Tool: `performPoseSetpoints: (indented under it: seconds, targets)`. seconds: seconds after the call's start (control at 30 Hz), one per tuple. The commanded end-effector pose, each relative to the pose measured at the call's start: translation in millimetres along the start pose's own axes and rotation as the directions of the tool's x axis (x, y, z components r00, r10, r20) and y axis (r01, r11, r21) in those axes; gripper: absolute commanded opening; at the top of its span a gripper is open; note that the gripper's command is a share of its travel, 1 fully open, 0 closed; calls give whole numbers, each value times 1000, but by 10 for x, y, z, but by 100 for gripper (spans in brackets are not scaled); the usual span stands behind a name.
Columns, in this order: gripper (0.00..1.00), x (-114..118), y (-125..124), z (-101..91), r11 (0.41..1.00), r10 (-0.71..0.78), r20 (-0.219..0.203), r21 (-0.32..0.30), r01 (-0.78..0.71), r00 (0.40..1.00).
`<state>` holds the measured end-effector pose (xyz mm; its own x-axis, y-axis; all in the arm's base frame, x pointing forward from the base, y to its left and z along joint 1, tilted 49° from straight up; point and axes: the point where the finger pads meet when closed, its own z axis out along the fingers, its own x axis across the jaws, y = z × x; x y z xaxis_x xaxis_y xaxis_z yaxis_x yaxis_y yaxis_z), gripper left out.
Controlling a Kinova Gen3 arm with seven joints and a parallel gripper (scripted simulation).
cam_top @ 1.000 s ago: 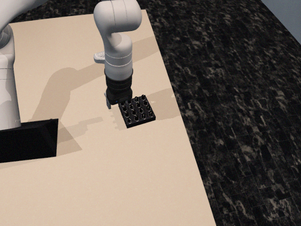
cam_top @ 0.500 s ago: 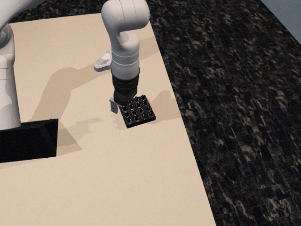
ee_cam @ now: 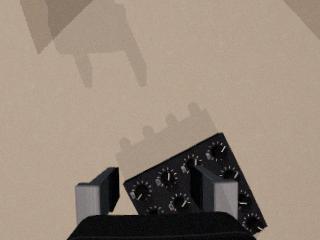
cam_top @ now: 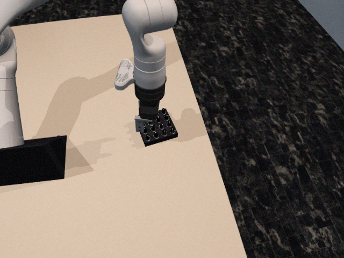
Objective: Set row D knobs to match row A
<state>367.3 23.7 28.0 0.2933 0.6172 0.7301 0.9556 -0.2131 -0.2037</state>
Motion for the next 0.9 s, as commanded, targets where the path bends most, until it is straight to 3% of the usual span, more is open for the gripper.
performPoseSetpoints:
  seconds: [0.0,0.47,0.87]
  targets:
    - [100,-51,44,-45,998,-65,8,-12,65,998]
    - [100,-95,165,-84,958,-284,17,-23,284,959]
    - [100,-108,208,-98,934,-357,21,-26,357,934]
